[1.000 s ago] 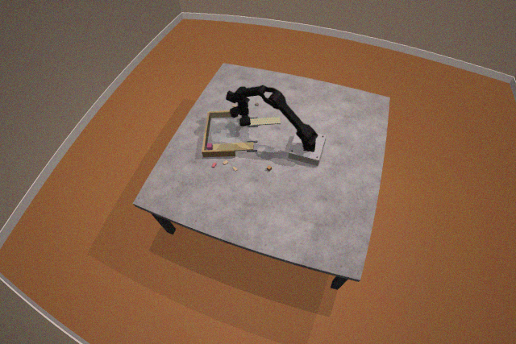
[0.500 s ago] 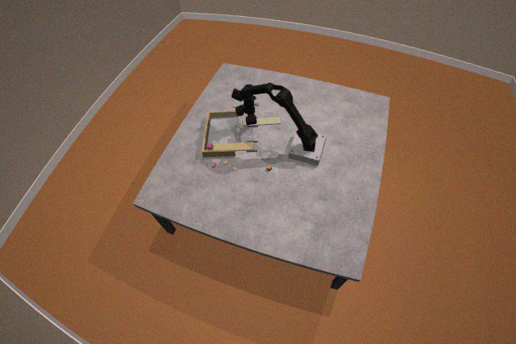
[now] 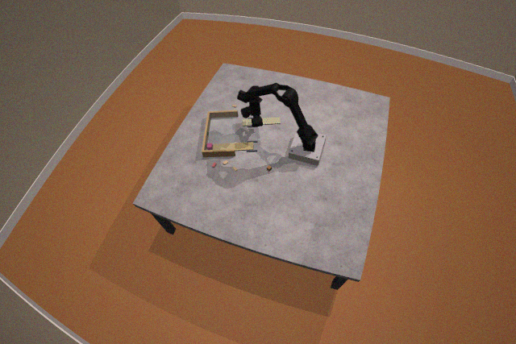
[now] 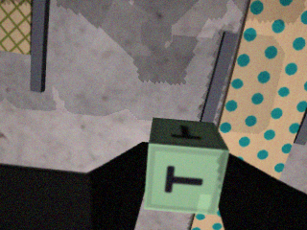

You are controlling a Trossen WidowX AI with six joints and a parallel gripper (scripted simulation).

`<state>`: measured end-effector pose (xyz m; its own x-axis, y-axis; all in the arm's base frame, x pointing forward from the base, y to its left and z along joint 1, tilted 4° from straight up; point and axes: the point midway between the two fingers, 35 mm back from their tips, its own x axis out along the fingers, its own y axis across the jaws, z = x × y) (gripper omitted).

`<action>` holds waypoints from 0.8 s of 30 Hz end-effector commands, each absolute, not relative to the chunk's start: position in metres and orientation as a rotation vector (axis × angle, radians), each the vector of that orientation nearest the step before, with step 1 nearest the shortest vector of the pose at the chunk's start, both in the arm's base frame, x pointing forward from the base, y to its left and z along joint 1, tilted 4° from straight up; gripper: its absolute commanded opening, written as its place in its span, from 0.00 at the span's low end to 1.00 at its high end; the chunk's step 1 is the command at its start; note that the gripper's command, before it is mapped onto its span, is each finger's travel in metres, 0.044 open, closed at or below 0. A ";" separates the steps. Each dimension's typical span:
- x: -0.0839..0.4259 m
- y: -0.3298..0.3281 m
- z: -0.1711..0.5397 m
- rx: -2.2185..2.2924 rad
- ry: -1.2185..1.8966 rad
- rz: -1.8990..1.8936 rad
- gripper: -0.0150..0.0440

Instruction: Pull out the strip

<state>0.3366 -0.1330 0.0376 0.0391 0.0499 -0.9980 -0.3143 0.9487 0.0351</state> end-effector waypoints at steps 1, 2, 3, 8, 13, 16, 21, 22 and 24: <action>0.327 -0.129 0.039 -0.218 1.503 0.286 0.25; 0.323 -0.127 0.039 -0.218 1.503 0.286 0.25; 0.320 -0.126 0.039 -0.218 1.504 0.286 0.25; 0.303 -0.120 0.037 -0.217 1.505 0.287 0.25; 0.286 -0.113 0.035 -0.216 1.507 0.288 0.25; 0.284 -0.112 0.035 -0.216 1.507 0.288 0.25; 0.283 -0.114 0.062 -0.216 1.507 0.287 0.25; 0.283 -0.114 0.066 -0.216 1.507 0.287 0.25; 0.283 -0.114 0.070 -0.216 1.507 0.287 0.25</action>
